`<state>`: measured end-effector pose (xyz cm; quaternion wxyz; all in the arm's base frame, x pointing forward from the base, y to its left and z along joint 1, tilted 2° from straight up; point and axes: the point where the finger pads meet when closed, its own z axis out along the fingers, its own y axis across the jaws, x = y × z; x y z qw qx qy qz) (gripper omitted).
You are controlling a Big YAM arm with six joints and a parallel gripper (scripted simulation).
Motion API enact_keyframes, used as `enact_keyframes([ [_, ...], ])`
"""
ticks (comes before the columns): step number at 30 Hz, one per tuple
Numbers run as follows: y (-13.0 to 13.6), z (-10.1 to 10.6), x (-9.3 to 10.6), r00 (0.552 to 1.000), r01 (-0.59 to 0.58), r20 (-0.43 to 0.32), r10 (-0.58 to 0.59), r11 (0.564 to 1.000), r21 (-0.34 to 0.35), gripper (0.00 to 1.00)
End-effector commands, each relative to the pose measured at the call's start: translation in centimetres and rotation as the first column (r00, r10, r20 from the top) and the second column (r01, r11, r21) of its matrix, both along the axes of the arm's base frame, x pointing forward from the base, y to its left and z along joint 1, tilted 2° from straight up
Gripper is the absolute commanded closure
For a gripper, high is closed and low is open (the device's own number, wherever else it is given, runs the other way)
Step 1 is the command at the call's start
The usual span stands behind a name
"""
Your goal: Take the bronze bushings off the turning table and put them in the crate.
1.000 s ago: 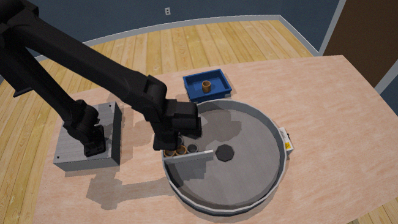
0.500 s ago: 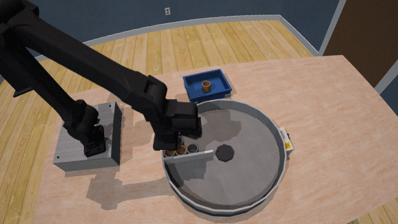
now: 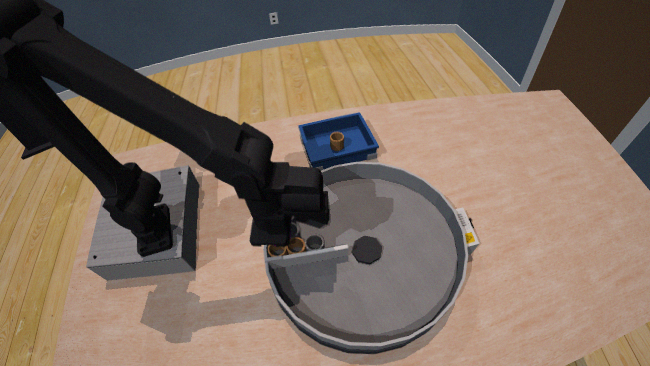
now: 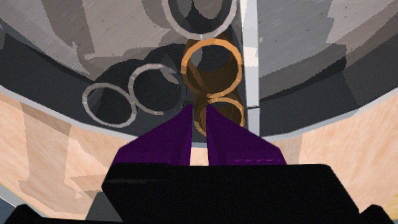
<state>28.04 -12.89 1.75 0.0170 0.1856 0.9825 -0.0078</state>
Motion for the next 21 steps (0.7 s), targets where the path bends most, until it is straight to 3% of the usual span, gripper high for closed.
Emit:
enact_keyframes([
  [1,0.15,-0.44,0.07,1.000,-0.004,-0.002,0.004,1.000,0.002,0.89],
  [6,0.15,-0.44,0.07,1.000,-0.004,-0.002,0.004,1.000,0.002,0.89],
  [7,0.15,-0.44,0.07,1.000,-0.004,-0.002,0.004,1.000,0.002,1.00],
  [21,-0.12,-0.44,-0.06,1.000,-0.001,-0.004,0.001,1.000,-0.001,1.00],
])
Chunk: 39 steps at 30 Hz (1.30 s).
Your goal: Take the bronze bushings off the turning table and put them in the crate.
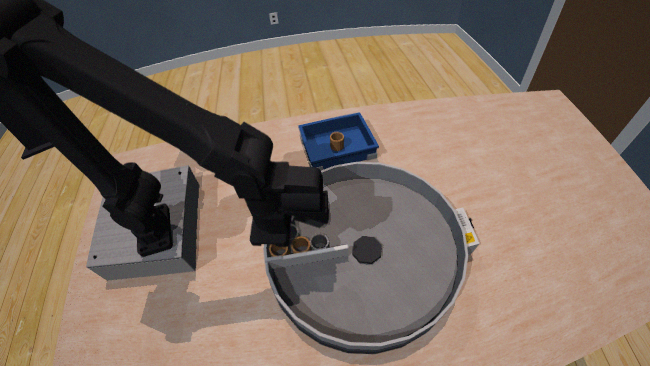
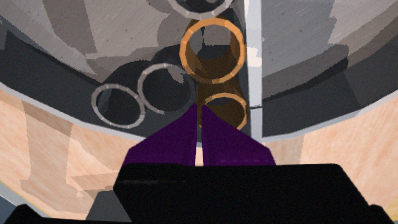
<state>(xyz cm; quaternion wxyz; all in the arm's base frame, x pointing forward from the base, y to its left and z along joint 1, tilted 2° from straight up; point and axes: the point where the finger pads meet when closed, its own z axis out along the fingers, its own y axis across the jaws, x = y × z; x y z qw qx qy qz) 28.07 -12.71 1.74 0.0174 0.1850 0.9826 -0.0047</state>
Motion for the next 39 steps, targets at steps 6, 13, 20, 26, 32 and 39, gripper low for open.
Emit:
enact_keyframes([
  [6,-0.3,-0.4,-0.1,1.000,0.000,-0.006,0.000,1.000,-0.007,1.00],
  [13,-0.3,-0.4,-0.1,1.000,0.000,-0.006,0.000,1.000,-0.007,1.00],
  [20,-0.3,-0.4,-0.1,1.000,0.000,-0.006,0.000,1.000,-0.007,1.00],
  [26,-0.3,-0.4,-0.1,1.000,0.000,-0.006,0.000,1.000,-0.007,1.00],
  [32,-0.1,0.0,-0.5,1.000,0.000,-0.017,0.000,1.000,-0.002,1.00],
  [39,-1.1,3.4,1.9,0.999,0.001,0.050,0.000,1.000,-0.030,1.00],
])
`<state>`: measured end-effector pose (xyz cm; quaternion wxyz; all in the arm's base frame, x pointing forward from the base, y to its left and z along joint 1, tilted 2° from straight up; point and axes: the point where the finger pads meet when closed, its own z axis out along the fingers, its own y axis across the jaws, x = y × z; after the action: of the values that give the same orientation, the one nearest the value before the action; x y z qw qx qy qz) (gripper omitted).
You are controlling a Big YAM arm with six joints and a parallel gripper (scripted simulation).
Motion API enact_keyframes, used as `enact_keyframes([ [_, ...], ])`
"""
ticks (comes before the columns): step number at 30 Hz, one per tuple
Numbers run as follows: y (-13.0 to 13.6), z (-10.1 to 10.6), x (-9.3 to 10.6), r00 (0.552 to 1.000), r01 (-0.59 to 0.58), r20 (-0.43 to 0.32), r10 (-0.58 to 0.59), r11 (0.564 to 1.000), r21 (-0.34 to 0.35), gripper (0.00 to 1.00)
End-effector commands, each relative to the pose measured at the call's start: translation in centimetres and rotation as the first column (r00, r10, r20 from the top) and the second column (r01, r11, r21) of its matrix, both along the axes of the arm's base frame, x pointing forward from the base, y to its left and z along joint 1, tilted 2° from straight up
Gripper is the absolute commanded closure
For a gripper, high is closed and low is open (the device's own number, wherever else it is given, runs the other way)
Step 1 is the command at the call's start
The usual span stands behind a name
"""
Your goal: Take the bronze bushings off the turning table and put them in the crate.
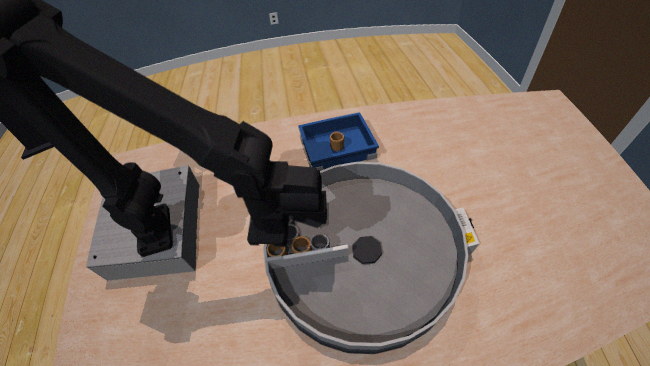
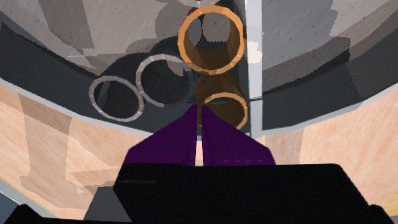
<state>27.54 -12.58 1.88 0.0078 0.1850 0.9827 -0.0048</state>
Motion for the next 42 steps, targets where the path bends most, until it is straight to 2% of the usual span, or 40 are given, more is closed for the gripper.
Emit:
enact_keyframes([
  [1,-1.2,3.7,2.4,0.998,0.001,0.070,0.001,0.999,-0.033,1.00],
  [10,-1.0,7.8,2.2,0.997,0.001,0.074,0.001,0.999,-0.035,1.00],
  [12,-1.0,7.8,2.2,0.997,0.001,0.074,0.001,0.999,-0.035,1.00],
  [18,-0.9,9.5,2.2,0.997,0.001,0.075,0.001,0.999,-0.035,1.00],
  [42,-1.0,9.3,2.4,0.997,0.001,0.075,0.001,0.999,-0.035,1.00],
])
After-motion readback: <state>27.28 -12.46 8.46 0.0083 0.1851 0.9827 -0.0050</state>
